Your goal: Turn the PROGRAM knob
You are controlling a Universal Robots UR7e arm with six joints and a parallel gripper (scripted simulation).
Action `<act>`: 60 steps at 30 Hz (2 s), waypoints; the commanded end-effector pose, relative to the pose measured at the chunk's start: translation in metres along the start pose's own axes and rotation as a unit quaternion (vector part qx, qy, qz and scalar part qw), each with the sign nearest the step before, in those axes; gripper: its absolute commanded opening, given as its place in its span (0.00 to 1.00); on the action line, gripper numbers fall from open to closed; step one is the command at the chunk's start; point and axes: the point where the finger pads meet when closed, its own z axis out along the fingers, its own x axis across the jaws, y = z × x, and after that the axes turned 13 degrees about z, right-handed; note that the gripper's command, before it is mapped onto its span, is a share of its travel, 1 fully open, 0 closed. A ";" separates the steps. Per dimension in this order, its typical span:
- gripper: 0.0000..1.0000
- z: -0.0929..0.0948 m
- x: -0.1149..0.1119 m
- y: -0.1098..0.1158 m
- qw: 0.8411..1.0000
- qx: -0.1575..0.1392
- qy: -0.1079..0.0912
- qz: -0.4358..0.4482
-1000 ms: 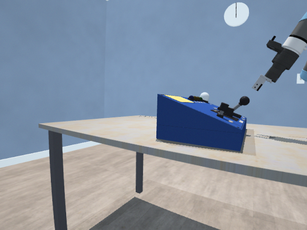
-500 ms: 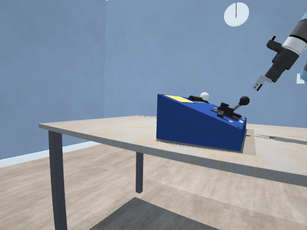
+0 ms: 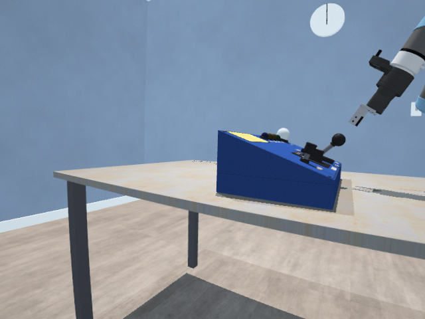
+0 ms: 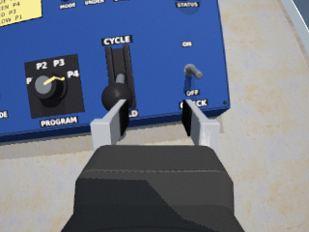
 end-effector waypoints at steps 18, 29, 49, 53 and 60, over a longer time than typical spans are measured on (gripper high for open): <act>1.00 -0.007 0.000 -0.002 1.000 0.000 0.000 0.000; 1.00 -0.018 0.000 -0.005 1.000 0.000 0.000 0.000; 1.00 -0.053 0.001 -0.013 1.000 0.000 0.000 0.000; 1.00 -0.062 0.002 -0.015 1.000 0.000 0.000 0.000; 1.00 -0.071 0.002 -0.017 1.000 0.000 0.000 0.000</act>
